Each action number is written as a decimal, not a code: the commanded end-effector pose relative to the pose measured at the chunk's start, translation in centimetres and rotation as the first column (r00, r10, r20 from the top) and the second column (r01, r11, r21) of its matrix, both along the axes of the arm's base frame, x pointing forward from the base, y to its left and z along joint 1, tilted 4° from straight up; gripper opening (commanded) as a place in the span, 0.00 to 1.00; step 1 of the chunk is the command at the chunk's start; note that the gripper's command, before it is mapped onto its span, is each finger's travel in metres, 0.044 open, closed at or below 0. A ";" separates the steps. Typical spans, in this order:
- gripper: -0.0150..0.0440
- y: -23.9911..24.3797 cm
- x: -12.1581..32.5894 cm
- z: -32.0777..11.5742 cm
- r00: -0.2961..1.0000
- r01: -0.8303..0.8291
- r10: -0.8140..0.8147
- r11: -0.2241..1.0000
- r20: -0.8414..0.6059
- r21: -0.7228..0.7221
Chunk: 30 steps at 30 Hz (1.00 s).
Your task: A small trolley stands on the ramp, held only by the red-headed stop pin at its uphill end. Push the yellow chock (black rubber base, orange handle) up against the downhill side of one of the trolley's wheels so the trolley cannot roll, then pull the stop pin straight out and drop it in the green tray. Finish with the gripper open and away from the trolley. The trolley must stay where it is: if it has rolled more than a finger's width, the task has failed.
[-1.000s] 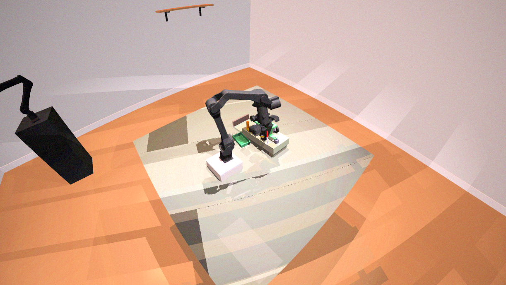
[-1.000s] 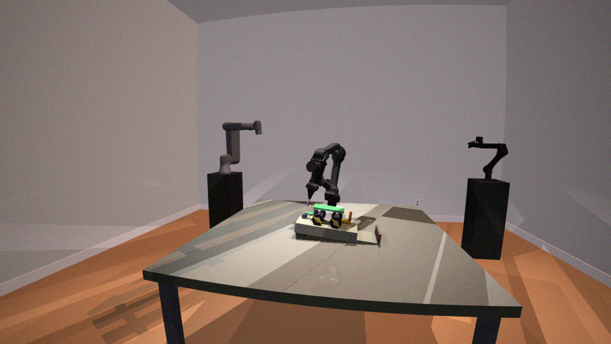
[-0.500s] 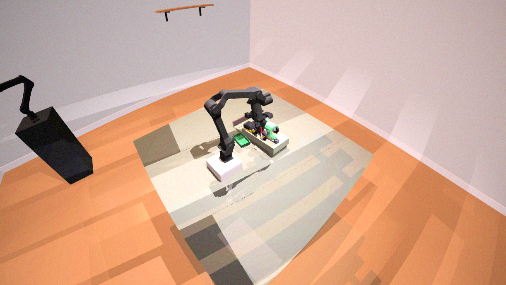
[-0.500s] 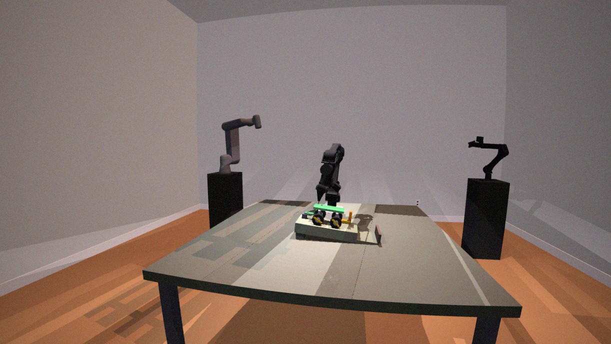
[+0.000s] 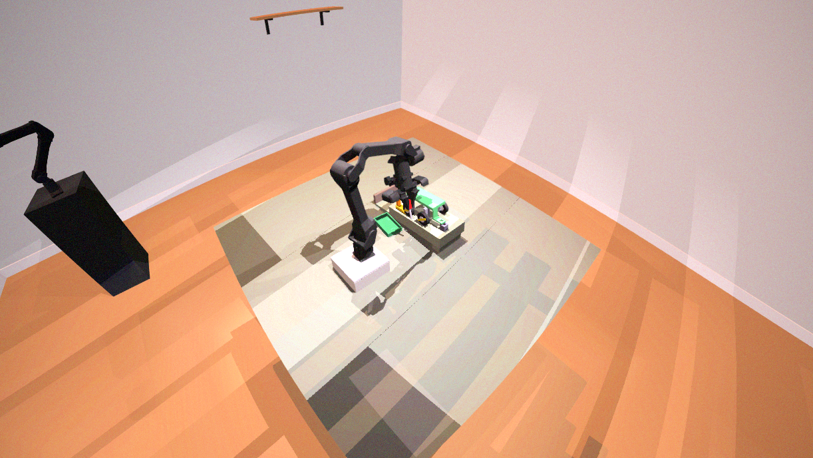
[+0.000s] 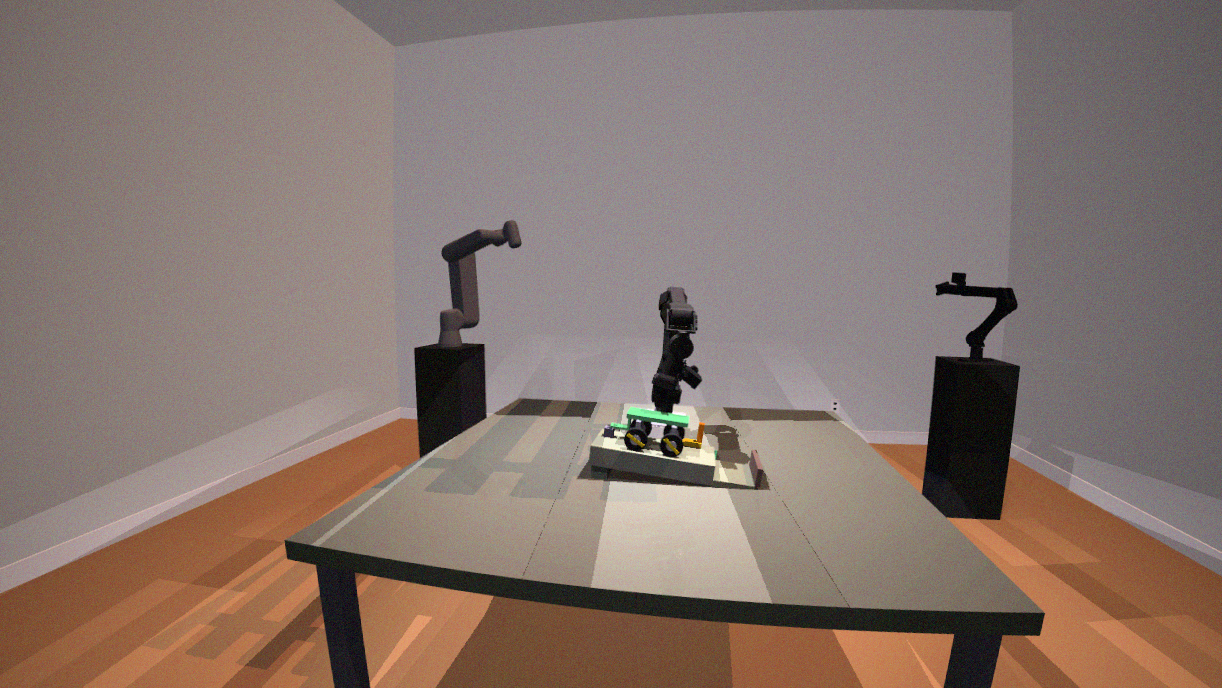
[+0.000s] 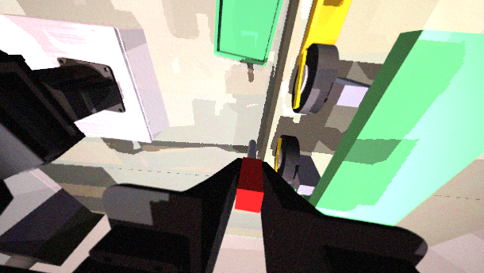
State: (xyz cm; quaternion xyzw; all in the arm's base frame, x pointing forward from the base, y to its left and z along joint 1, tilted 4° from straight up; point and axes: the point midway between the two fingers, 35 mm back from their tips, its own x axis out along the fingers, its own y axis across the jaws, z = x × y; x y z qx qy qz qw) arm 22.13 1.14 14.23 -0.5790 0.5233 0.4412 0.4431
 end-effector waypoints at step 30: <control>0.25 10.9 -1.4 -1.2 1.000 0.002 -0.002 1.000 -0.003 0.005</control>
